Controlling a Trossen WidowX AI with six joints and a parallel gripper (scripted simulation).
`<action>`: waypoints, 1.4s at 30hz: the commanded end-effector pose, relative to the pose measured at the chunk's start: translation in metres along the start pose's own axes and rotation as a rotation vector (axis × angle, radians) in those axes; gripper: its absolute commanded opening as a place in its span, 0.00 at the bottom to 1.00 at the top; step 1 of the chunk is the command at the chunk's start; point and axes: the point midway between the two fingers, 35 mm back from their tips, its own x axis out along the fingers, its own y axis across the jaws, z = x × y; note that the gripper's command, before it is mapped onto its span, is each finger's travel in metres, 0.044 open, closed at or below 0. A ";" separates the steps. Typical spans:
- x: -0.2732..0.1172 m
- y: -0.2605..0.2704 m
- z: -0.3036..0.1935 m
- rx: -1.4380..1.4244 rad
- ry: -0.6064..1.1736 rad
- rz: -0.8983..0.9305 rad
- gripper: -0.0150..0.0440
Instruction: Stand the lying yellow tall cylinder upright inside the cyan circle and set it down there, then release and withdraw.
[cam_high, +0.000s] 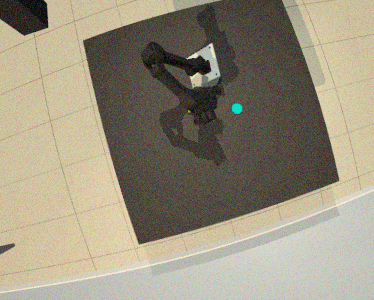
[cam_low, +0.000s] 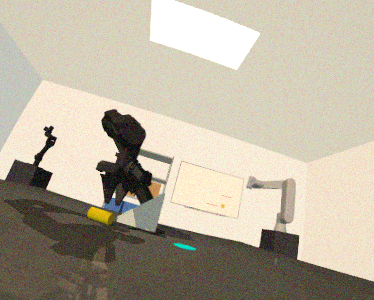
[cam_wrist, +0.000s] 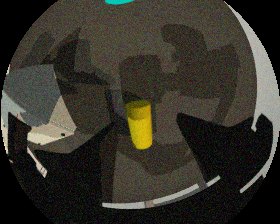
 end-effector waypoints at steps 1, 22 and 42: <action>0.028 0.004 -0.004 -0.006 0.015 0.003 0.78; 0.027 0.004 -0.003 -0.007 0.014 0.003 0.43; -0.034 0.001 0.001 -0.008 0.006 0.006 0.43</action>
